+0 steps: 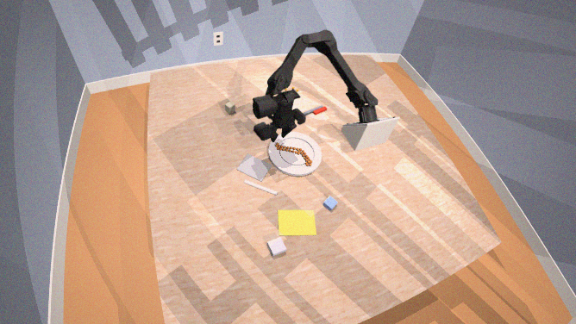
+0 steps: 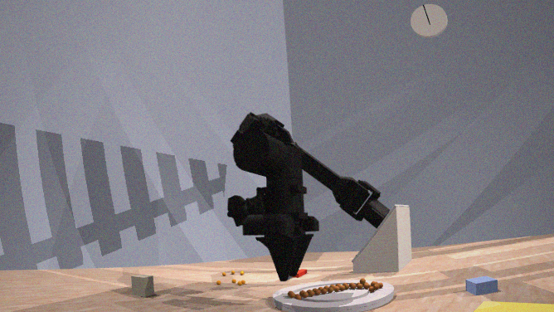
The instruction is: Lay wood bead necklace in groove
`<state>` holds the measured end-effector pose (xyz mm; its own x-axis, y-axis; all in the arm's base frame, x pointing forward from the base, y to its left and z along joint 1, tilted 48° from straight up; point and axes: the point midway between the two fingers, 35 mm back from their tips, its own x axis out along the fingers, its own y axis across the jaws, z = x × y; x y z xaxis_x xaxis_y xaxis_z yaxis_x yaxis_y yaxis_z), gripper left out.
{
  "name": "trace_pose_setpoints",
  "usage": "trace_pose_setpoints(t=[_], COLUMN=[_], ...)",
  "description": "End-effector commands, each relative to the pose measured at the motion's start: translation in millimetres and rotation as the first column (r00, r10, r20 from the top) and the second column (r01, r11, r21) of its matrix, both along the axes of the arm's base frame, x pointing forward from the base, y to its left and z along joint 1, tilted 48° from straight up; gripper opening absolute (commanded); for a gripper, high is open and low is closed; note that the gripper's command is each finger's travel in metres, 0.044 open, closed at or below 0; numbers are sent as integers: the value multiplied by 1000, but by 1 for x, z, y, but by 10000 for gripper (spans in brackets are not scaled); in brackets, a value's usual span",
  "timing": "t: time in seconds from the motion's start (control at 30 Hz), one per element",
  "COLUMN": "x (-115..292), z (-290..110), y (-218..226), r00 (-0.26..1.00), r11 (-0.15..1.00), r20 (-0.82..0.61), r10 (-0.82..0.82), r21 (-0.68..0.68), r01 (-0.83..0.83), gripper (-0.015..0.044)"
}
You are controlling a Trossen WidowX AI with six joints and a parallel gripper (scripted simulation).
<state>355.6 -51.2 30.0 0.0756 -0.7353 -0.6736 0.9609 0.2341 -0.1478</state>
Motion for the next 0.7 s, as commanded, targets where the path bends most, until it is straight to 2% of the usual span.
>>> trace_pose_setpoints(t=[0.0,0.67], x=[0,-1], z=[-3,-21], y=[-2,-22], r00=[1000,1000], r11=[1000,1000], r20=[-2,-12], r10=[1,-1], r21=[0,-3], r01=[-1,1], gripper=[200,200])
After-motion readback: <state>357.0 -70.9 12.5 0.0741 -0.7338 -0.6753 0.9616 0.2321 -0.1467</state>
